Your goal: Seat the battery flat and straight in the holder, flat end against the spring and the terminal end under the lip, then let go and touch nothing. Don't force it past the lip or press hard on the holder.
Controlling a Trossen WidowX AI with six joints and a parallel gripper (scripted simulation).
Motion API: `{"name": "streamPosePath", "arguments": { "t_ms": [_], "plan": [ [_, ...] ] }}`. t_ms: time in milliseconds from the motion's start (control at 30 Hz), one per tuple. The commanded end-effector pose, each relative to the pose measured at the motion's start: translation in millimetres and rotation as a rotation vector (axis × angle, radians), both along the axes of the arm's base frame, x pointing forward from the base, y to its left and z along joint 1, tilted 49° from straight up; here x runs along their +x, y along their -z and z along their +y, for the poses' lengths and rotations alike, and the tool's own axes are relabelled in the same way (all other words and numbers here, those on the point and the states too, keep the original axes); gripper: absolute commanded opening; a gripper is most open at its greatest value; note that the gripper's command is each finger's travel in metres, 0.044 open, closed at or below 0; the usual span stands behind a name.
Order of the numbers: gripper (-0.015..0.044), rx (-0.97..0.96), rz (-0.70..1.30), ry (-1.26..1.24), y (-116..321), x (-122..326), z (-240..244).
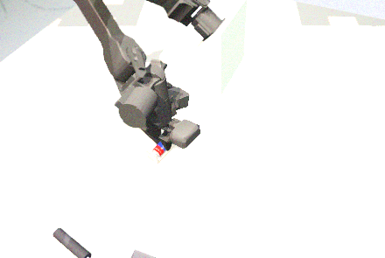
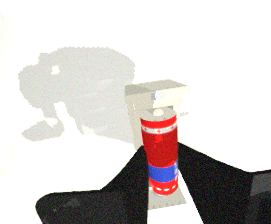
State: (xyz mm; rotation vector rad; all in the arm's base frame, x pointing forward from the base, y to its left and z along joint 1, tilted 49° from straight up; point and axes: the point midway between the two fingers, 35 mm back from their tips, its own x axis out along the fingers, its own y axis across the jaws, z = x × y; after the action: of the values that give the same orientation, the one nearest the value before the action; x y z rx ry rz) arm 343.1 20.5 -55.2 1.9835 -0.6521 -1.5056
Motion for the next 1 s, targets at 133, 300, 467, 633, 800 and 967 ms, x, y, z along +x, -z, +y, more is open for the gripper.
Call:
{"name": "streamPosePath", "arguments": {
  "t_ms": [133, 300, 467, 633, 800, 967],
  "plan": [
    [0.0082, -0.002, -0.011, -0.005, 0, -4, -2],
    [0.0082, -0.002, -0.016, -0.009, 0, -7, -2],
    [0.0082, -0.002, -0.021, -0.013, 1, -10, -3],
    [0.0082, -0.002, -0.024, -0.018, 1, -13, -3],
    [0.0082, -0.002, -0.025, -0.019, 1, -14, -3],
    [0.0082, -0.001, -0.025, -0.02, 1, -14, -3]
  ]
}}
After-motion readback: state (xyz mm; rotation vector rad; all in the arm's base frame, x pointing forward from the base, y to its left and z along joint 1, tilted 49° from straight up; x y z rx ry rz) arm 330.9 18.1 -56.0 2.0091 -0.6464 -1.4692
